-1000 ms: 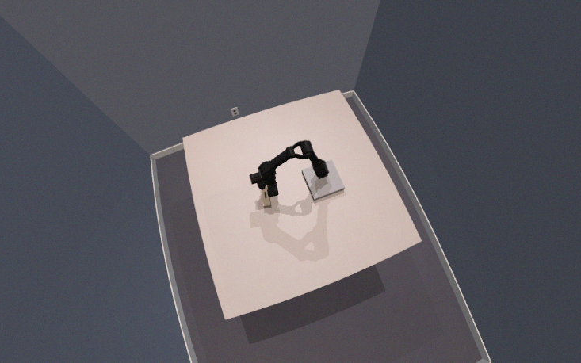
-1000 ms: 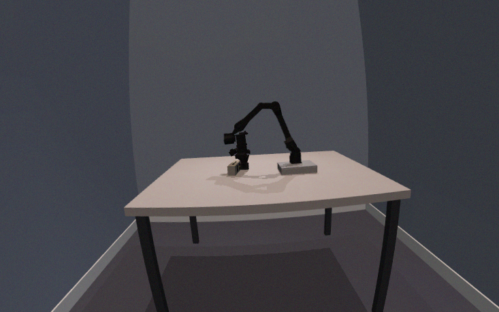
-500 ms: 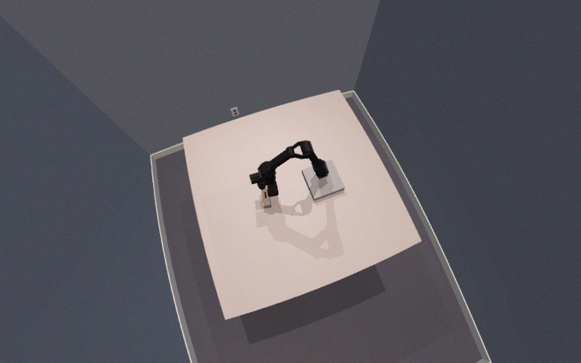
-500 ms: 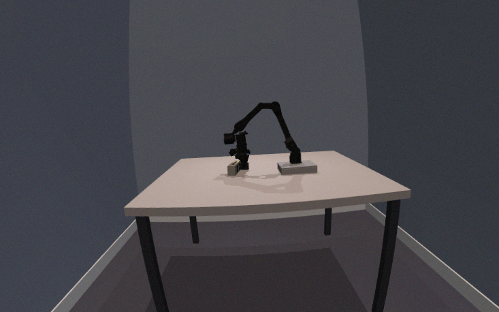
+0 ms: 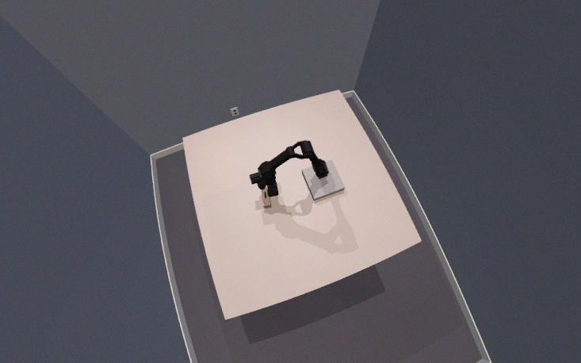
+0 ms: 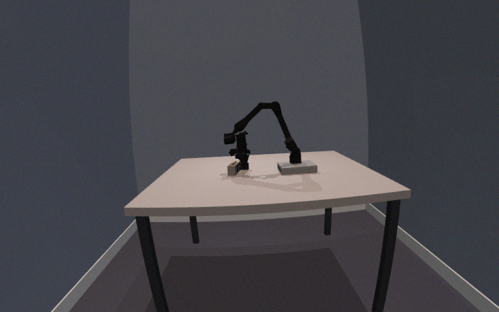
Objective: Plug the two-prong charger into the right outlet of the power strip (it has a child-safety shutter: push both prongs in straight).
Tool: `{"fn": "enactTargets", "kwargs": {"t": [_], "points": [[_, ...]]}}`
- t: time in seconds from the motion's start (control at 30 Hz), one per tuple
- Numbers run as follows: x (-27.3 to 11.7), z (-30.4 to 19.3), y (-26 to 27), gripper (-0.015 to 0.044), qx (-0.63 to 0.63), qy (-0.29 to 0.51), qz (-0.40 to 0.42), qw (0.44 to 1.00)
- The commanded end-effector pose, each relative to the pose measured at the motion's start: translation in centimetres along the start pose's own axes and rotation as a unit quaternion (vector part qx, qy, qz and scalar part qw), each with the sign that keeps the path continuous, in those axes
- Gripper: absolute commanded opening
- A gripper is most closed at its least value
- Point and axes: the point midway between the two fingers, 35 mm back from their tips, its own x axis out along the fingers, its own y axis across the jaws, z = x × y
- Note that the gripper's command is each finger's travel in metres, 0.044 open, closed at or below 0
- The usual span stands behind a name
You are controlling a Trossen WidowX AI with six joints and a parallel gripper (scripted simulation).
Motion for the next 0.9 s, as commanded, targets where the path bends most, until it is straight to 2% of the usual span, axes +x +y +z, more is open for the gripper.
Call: {"fn": "enactTargets", "kwargs": {"t": [0.0,0.87], "points": [[0.00,-0.09,-0.01,0.0000,0.000,-0.002,-0.001,1.000],[0.06,-0.82,-0.01,0.0000,-0.001,-0.004,-0.002,1.000]]}}
